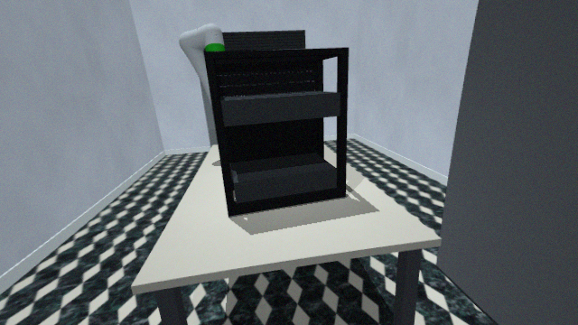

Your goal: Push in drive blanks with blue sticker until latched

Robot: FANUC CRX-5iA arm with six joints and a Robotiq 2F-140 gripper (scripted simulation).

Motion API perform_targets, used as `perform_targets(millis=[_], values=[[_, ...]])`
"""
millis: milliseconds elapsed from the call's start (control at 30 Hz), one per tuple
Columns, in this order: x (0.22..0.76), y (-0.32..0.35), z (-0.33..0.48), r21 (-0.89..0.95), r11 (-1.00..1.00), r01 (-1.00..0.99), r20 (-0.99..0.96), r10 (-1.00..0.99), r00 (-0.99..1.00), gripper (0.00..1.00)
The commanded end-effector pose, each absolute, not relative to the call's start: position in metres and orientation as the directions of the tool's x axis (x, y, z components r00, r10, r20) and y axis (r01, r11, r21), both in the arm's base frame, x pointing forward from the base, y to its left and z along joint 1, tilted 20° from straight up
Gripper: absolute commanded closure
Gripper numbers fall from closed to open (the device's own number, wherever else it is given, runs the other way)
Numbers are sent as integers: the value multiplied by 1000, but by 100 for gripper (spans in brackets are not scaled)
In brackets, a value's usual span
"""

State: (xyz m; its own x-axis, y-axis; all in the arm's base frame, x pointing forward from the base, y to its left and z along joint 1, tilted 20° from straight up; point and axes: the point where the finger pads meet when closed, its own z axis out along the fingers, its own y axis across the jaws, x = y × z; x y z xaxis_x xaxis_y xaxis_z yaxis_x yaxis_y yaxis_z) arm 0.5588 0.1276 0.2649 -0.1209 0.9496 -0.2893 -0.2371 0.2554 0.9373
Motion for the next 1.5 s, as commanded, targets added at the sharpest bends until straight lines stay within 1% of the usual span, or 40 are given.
perform_targets(millis=[0,167,600,1467], values=[[560,119,268,937,255,-237,-289,950,-122,0],[561,106,271,937,255,-237,-289,950,-122,0],[567,43,289,937,255,-237,-289,950,-122,0],[568,39,290,937,255,-237,-289,950,-122,0]])
